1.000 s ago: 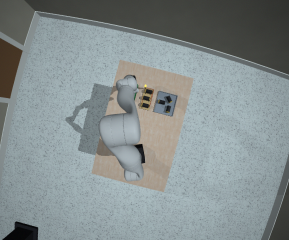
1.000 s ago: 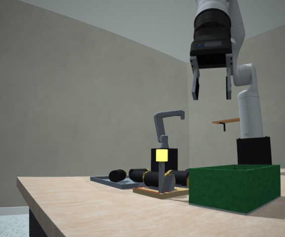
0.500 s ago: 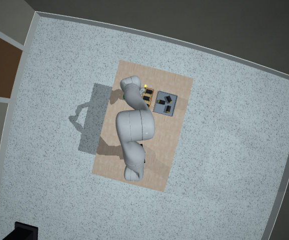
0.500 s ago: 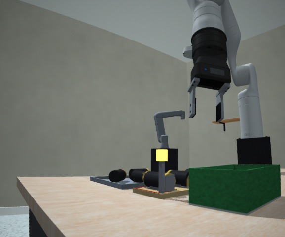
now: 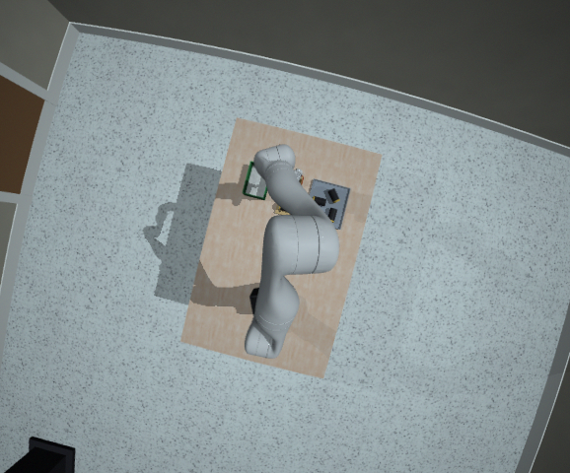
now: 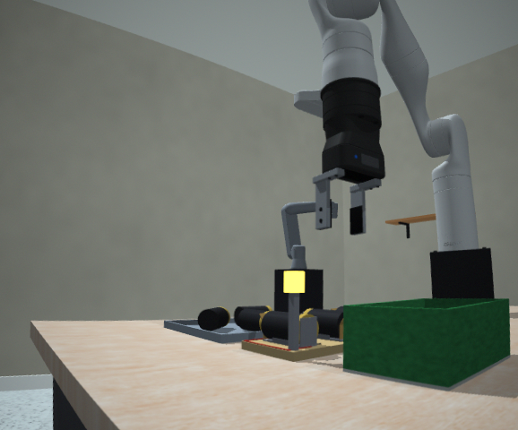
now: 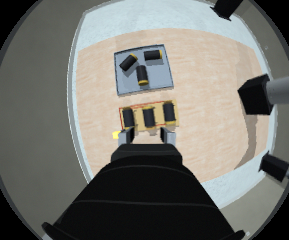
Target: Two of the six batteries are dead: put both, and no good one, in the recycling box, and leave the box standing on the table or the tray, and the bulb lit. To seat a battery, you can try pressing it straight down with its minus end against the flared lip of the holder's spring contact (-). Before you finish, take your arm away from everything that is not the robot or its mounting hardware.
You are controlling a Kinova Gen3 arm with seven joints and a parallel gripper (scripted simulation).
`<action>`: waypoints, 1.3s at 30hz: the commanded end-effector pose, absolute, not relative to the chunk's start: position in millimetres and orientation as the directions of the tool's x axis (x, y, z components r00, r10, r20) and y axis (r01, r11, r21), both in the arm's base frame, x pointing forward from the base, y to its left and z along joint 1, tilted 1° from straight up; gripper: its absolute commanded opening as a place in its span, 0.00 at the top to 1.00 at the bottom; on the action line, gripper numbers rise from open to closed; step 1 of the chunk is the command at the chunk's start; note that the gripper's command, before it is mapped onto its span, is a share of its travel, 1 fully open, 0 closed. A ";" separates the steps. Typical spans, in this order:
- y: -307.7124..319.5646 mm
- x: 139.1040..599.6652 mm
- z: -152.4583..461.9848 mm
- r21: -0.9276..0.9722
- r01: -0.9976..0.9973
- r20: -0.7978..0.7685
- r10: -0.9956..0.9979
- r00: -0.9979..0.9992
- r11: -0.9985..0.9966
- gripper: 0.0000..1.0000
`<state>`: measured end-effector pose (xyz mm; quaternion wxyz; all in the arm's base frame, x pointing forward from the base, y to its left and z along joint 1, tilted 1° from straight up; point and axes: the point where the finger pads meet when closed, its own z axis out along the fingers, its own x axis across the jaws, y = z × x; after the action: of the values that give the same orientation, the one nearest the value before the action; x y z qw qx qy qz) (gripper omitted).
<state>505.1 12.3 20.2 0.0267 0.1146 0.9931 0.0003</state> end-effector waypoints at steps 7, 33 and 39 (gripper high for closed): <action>-3.5 504.1 19.6 -0.007 0.185 -0.031 0.184 -0.982 0.983 0.00; -11.9 502.0 20.6 -0.019 0.128 -0.016 0.128 -0.992 0.992 0.00; -13.1 501.7 20.8 -0.021 0.120 -0.014 0.119 -0.993 0.993 0.00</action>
<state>501.8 -10.0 20.2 0.0087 0.0694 0.9975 -0.0084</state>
